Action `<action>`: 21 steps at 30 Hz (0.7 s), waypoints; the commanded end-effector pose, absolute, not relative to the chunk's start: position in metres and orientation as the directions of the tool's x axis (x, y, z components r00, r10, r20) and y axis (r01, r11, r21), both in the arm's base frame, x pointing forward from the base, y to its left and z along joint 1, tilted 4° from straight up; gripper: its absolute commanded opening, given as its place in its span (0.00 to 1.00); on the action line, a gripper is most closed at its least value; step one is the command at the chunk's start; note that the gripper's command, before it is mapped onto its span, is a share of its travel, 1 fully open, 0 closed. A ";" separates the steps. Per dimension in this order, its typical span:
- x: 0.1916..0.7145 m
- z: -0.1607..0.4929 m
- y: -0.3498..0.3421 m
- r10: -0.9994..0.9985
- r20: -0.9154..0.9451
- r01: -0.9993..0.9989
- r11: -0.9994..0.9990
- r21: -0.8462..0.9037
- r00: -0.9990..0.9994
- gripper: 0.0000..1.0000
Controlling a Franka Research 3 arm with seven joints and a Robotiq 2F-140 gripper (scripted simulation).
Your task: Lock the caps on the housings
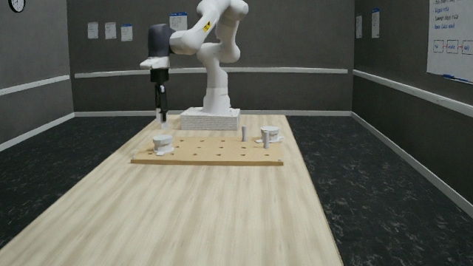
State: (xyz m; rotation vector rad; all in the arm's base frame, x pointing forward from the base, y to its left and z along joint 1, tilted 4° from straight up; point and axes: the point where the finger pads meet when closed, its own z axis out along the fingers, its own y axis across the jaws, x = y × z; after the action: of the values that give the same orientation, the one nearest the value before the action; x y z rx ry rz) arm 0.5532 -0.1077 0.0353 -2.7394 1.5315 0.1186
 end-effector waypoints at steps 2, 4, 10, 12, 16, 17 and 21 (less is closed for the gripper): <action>0.553 0.029 -0.109 -0.855 -0.063 -0.855 -0.517 0.034 0.515 0.78; 0.553 0.026 -0.109 -0.855 -0.063 -0.855 -0.517 0.034 0.515 0.78; 0.553 0.021 -0.109 -0.855 -0.063 -0.855 -0.517 0.034 0.515 0.78; 0.553 0.018 -0.109 -0.855 -0.063 -0.855 -0.517 0.034 0.515 0.78; 0.552 0.012 -0.109 -0.855 -0.063 -0.855 -0.517 0.034 0.515 0.78; 0.552 0.011 -0.108 -0.855 -0.063 -0.855 -0.517 0.034 0.515 0.78; 0.552 0.005 -0.108 -0.855 -0.063 -0.855 -0.517 0.034 0.515 0.78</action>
State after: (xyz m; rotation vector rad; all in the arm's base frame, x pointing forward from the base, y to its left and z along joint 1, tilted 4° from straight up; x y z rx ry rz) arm 0.5512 -0.1061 0.0097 -2.7281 1.5522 0.1232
